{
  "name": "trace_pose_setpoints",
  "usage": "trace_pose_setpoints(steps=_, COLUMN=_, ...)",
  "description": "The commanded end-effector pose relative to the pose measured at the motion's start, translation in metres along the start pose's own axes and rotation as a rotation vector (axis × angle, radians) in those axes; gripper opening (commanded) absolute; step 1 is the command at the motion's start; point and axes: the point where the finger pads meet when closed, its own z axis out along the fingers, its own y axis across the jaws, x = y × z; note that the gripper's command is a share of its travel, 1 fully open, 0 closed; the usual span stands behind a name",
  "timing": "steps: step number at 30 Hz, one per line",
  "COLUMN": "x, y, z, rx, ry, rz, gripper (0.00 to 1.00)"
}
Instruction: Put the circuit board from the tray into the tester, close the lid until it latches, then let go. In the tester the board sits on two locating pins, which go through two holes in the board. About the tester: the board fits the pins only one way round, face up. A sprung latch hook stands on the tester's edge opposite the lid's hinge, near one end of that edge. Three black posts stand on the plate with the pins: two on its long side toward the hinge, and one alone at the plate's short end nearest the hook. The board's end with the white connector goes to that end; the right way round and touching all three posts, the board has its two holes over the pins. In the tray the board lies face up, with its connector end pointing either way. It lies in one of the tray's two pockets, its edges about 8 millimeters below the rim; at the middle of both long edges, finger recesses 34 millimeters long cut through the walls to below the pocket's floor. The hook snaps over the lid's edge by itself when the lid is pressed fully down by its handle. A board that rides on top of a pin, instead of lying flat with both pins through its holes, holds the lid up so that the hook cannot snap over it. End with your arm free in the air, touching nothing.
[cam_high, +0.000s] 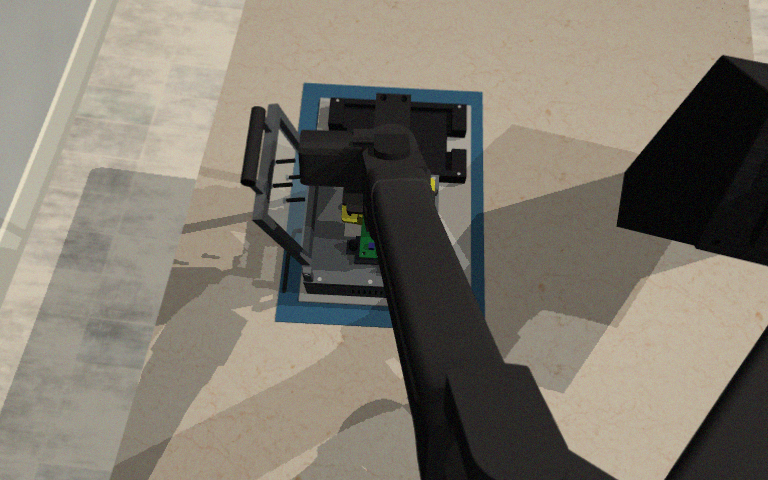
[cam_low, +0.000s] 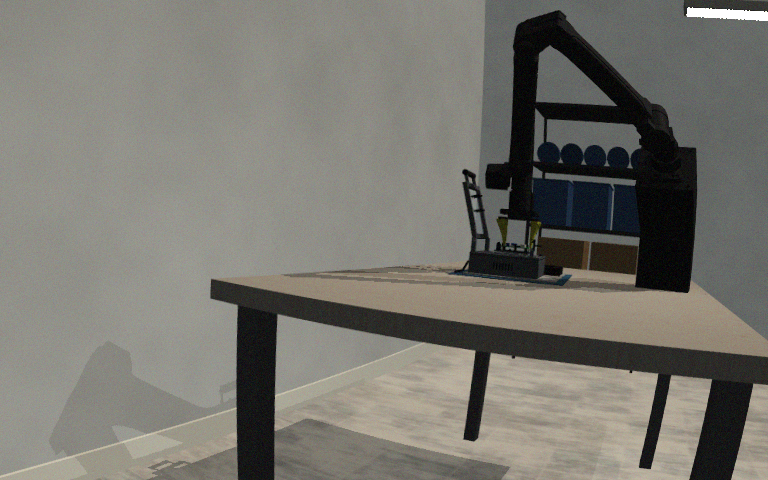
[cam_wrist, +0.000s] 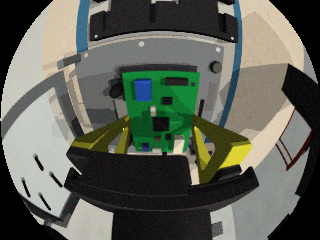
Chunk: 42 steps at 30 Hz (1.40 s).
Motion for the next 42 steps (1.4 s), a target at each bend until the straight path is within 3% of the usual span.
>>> trace_pose_setpoints(steps=1, x=-0.0045, y=0.0053, z=-0.0009, rx=-0.017, ry=-0.004, rz=0.000, gripper=0.72)
trace_pose_setpoints(steps=42, x=-0.0029, y=0.0062, z=0.0033, rx=-0.011, ry=-0.003, rz=-0.005, gripper=0.72)
